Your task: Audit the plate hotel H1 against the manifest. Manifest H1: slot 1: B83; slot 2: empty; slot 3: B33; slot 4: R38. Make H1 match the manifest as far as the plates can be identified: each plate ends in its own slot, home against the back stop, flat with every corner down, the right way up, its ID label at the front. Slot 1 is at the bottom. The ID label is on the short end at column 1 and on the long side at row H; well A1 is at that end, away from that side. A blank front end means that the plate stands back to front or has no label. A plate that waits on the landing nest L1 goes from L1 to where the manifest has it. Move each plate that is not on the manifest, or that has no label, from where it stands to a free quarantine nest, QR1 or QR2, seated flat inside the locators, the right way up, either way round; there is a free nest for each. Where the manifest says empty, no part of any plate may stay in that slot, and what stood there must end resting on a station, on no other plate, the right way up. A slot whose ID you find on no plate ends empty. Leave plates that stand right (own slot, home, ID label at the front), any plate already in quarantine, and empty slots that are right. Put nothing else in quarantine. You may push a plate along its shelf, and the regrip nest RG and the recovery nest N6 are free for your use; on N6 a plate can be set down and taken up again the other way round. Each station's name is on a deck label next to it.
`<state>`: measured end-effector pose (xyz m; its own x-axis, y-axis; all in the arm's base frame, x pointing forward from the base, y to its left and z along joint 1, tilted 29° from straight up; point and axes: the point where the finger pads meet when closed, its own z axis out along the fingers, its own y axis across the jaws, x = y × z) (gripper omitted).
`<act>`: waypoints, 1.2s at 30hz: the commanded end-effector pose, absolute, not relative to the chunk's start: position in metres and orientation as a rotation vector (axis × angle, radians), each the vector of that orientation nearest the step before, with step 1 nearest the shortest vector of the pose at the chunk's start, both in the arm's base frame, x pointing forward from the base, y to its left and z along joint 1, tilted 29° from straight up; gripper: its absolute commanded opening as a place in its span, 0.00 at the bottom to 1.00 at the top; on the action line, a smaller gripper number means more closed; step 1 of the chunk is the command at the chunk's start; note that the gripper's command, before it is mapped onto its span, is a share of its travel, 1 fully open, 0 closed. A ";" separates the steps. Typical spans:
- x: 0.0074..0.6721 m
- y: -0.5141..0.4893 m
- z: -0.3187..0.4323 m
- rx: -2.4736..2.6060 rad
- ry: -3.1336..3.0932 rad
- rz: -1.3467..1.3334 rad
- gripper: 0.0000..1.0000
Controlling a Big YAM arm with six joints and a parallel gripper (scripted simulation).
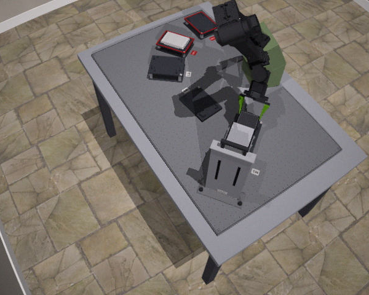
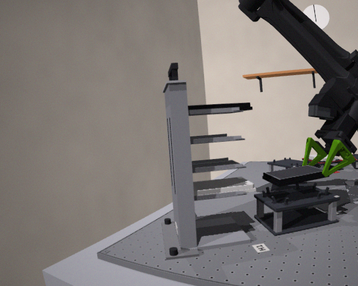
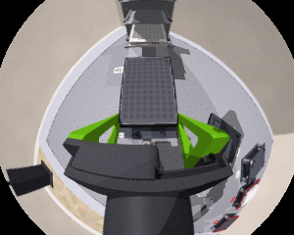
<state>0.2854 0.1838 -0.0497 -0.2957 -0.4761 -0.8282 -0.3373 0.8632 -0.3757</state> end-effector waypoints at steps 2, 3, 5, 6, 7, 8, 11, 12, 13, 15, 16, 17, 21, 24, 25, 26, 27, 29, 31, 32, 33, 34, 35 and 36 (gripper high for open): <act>0.290 0.184 -0.047 -0.595 1.893 -0.155 0.86; 0.285 0.181 -0.046 -0.607 1.895 -0.155 0.86; 0.287 0.180 -0.049 -0.602 1.900 -0.161 0.86; 0.289 0.181 -0.049 -0.600 1.898 -0.160 0.86; 0.290 0.181 -0.050 -0.598 1.896 -0.159 0.86; 0.291 0.182 -0.050 -0.596 1.894 -0.156 0.86; 0.290 0.181 -0.051 -0.598 1.896 -0.159 0.86; 0.290 0.181 -0.052 -0.600 1.896 -0.159 0.86; 0.291 0.181 -0.052 -0.598 1.895 -0.157 0.86; 0.292 0.182 -0.053 -0.595 1.893 -0.156 0.86; 0.292 0.181 -0.054 -0.597 1.894 -0.157 0.86; 0.291 0.180 -0.054 -0.599 1.896 -0.159 0.86; 0.291 0.181 -0.055 -0.601 1.894 -0.156 0.86; 0.293 0.180 -0.056 -0.597 1.894 -0.157 0.86; 0.292 0.179 -0.057 -0.599 1.897 -0.160 0.86; 0.292 0.178 -0.057 -0.599 1.897 -0.160 0.86; 0.293 0.179 -0.058 -0.598 1.895 -0.158 0.86; 0.295 0.181 -0.058 -0.596 1.893 -0.156 0.86; 0.293 0.178 -0.059 -0.600 1.896 -0.159 0.86; 0.293 0.178 -0.060 -0.599 1.897 -0.160 0.86; 0.295 0.179 -0.060 -0.597 1.895 -0.158 0.86; 0.296 0.180 -0.061 -0.596 1.893 -0.156 0.86; 0.296 0.180 -0.061 -0.596 1.893 -0.156 0.86; 0.296 0.180 -0.061 -0.596 1.893 -0.156 0.86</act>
